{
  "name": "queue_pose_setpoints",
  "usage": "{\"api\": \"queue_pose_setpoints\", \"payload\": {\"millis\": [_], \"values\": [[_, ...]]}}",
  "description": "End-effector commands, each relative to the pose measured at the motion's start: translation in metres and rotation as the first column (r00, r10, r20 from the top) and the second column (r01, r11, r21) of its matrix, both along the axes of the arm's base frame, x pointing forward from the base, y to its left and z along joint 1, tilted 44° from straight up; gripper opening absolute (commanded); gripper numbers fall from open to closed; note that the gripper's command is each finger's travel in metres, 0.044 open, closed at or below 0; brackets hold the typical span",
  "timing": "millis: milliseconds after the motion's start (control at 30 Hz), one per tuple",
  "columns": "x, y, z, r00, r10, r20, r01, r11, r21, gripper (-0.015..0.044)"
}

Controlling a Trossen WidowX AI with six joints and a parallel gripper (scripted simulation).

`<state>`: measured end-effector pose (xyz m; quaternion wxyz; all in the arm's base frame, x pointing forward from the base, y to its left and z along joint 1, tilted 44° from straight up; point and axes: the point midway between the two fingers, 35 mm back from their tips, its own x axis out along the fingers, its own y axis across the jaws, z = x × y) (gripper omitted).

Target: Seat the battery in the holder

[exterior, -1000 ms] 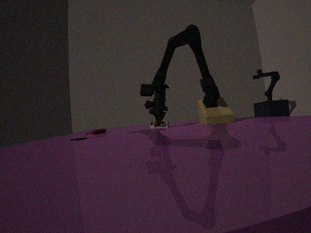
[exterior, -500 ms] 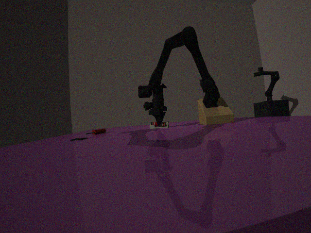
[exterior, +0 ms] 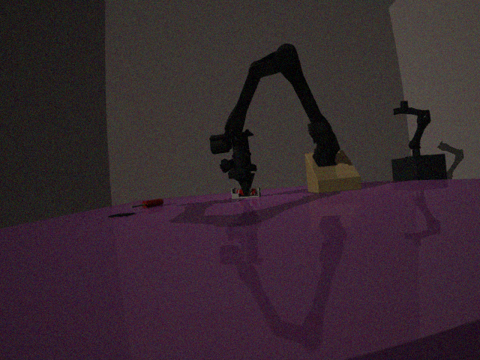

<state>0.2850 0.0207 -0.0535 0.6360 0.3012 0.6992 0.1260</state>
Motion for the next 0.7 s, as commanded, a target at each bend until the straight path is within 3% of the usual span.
{"api": "queue_pose_setpoints", "payload": {"millis": [0,667], "values": [[-0.001,0.001,-0.001,1.000,0.006,-0.015,-0.006,1.000,0.007,0.0084],[0.012,-0.002,-0.002,1.000,0.009,-0.019,-0.009,1.000,0.005,0.0084]]}}
